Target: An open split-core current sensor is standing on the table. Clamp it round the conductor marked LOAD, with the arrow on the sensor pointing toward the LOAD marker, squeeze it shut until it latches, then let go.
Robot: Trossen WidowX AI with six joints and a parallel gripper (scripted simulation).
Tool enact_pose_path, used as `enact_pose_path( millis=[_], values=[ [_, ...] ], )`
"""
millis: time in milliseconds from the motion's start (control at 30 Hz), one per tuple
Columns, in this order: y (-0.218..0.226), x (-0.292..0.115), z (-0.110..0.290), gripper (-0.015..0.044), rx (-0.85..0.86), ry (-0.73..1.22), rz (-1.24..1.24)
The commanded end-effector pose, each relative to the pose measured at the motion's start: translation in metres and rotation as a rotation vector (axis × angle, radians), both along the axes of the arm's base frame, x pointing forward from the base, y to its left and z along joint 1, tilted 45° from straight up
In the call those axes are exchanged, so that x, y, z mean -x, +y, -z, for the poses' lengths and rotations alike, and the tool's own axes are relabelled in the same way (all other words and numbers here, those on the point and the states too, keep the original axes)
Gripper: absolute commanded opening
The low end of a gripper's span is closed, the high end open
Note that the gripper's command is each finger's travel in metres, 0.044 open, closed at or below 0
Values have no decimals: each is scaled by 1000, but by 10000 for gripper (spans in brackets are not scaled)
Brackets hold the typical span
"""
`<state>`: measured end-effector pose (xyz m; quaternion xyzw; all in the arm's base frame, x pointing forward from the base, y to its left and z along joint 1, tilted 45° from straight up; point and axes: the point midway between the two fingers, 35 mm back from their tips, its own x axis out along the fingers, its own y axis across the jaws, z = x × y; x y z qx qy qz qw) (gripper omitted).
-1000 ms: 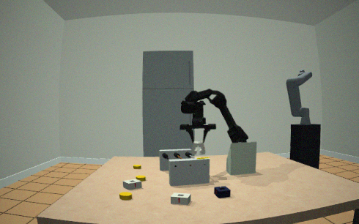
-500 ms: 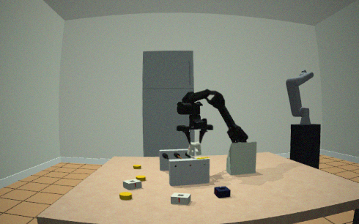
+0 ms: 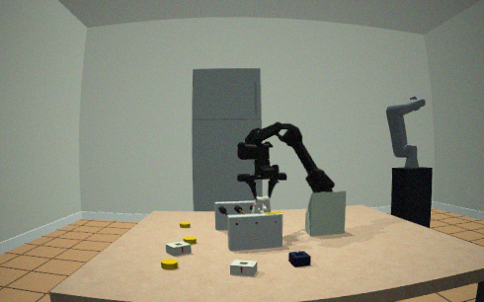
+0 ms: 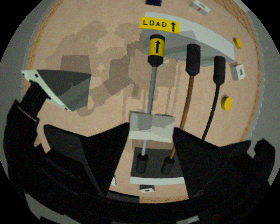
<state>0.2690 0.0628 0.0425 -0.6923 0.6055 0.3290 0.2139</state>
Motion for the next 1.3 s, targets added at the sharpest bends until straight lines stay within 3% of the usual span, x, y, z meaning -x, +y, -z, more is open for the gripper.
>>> enact_pose_path(
  millis=[0, 1267],
  values=[
    [-5, -2, 5, 0, 3, -1, -4],
    [-22, -2, 21, 0, 1, -6, 2]
  ],
)
